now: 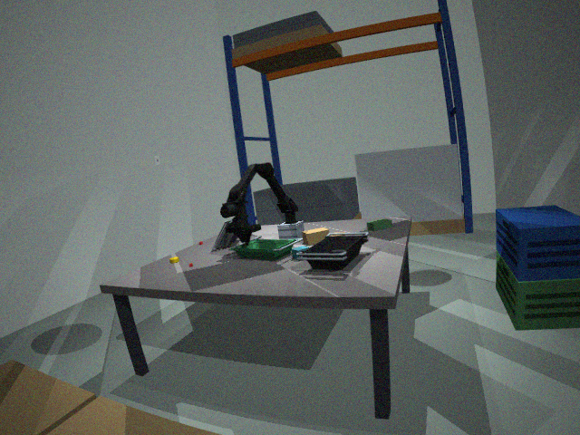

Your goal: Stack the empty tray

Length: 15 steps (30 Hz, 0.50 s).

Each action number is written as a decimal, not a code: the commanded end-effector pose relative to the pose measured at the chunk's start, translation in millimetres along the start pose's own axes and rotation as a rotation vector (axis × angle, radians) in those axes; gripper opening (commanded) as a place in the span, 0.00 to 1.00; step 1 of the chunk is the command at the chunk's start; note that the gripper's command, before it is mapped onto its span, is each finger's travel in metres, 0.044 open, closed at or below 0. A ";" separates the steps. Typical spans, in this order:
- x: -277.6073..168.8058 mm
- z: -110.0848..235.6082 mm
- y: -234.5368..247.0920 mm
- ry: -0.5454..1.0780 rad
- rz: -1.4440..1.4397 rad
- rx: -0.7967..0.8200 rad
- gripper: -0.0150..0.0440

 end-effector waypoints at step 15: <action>1.6 33.0 0.0 0.004 -0.008 -0.003 0.40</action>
Point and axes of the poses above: the point midway between the two fingers, 35 mm back from their tips, its own z axis back along the fingers, its own y axis across the jaws, x = y × z, the point moved 10 cm from there along z, back along the fingers, and after that the axes turned 13 degrees about -z, right-handed, at the moved point
